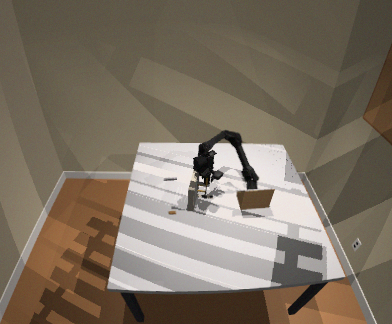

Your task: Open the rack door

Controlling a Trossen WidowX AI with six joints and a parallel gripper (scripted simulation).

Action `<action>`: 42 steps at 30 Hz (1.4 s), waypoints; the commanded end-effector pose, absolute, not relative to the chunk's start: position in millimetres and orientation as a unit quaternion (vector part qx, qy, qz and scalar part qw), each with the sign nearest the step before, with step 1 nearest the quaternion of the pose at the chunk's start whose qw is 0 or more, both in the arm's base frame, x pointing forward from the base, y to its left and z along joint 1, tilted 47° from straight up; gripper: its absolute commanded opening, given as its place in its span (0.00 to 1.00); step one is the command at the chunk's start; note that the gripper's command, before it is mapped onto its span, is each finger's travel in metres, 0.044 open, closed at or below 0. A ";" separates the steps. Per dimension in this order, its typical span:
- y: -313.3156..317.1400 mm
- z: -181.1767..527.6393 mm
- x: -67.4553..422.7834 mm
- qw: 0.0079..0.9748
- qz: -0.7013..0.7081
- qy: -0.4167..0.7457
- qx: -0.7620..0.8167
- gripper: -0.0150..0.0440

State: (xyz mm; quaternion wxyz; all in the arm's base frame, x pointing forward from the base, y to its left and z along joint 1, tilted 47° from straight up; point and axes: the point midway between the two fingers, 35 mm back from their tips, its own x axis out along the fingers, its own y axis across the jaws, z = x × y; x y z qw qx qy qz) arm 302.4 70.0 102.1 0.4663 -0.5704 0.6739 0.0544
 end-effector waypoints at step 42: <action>67.8 100.5 304.1 0.283 0.245 0.632 -0.679 0.45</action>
